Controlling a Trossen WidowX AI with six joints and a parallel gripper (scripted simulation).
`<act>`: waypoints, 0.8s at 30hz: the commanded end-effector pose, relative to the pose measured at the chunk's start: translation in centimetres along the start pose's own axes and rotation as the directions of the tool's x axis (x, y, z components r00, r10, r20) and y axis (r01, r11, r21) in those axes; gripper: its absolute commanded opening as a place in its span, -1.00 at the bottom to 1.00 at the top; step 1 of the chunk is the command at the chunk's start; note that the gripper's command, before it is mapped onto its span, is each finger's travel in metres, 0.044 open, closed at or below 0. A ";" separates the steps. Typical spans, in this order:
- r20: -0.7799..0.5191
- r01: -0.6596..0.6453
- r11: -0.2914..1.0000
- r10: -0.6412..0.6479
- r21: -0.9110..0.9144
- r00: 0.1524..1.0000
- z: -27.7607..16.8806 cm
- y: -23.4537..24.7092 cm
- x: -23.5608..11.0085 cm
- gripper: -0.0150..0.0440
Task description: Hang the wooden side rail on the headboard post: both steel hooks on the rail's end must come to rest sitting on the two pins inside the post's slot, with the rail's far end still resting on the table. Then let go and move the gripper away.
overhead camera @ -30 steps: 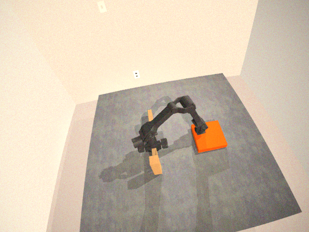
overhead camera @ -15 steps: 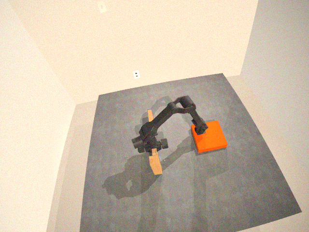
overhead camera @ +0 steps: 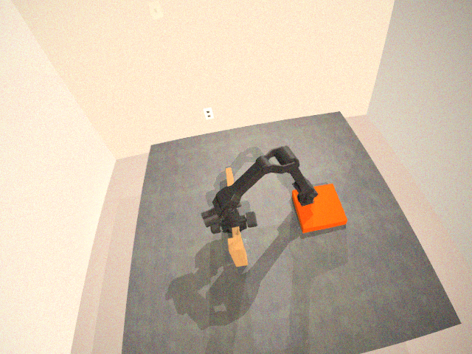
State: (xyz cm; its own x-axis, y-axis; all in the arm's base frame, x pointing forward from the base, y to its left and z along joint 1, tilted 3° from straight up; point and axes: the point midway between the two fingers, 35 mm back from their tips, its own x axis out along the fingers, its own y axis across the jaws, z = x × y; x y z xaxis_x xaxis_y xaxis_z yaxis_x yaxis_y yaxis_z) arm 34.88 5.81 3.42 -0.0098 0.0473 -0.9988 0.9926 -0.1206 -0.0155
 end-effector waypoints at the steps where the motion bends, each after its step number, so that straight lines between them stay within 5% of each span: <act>1: -0.005 -0.005 1.000 0.005 0.001 1.000 -0.2 0.0 -0.1 -0.49; 24: -0.005 -0.005 1.000 0.005 0.001 1.000 -0.4 0.1 -0.3 -0.49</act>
State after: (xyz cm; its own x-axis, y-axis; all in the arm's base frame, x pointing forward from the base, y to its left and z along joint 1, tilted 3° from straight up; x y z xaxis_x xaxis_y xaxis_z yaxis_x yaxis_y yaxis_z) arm 34.80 6.03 3.38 -0.0114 0.0463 -0.9989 0.9929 -0.1179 -0.0168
